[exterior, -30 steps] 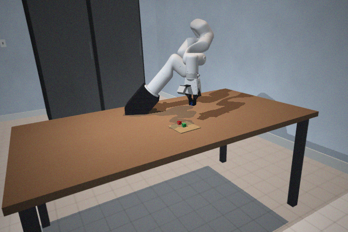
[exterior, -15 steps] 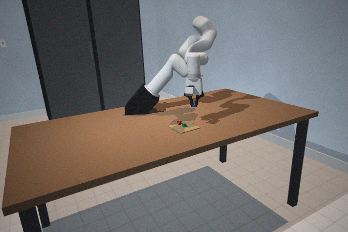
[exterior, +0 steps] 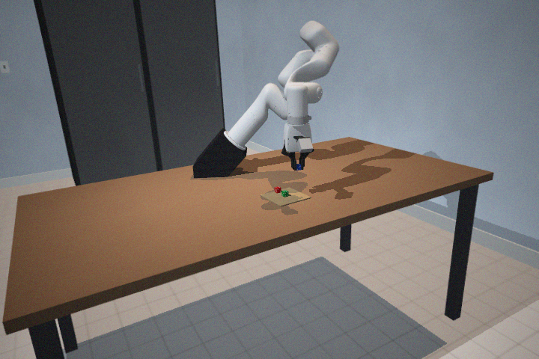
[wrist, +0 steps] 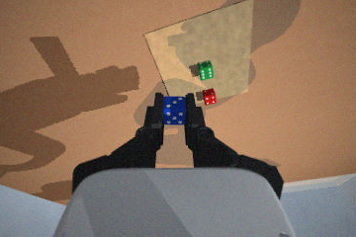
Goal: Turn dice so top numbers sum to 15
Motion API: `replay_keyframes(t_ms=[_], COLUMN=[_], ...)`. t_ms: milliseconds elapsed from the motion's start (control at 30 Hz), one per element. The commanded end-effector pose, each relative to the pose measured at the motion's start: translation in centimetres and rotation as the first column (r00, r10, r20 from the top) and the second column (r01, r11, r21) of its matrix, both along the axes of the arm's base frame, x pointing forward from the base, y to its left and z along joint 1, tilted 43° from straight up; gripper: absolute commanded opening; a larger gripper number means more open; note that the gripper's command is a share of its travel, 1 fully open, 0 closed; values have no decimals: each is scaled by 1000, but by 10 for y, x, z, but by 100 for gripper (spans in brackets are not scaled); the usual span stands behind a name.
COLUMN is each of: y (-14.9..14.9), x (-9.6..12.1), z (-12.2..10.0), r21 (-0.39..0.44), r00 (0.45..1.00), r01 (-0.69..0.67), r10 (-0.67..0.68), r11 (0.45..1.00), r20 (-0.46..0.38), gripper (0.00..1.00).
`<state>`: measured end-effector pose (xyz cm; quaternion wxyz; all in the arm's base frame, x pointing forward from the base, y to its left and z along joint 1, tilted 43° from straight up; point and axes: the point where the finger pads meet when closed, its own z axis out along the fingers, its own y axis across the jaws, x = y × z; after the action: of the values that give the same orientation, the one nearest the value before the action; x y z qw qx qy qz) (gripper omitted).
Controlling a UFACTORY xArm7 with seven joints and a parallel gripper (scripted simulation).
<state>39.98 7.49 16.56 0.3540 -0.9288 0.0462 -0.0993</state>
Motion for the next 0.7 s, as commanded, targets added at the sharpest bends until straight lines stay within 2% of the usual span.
replay_keyframes(t_ms=[0, 67, 233, 667], y=[-14, -21, -27, -28], x=[21, 29, 35, 37], z=[-8, -13, -17, -18], r21=[-35, -61, -82, -86], r00=[986, 972, 959, 956], r01=[-122, -170, -205, -211], r10=[125, 177, 217, 224], r11=[992, 984, 975, 974], r20=[109, 152, 184, 189], gripper=[15, 15, 15, 15])
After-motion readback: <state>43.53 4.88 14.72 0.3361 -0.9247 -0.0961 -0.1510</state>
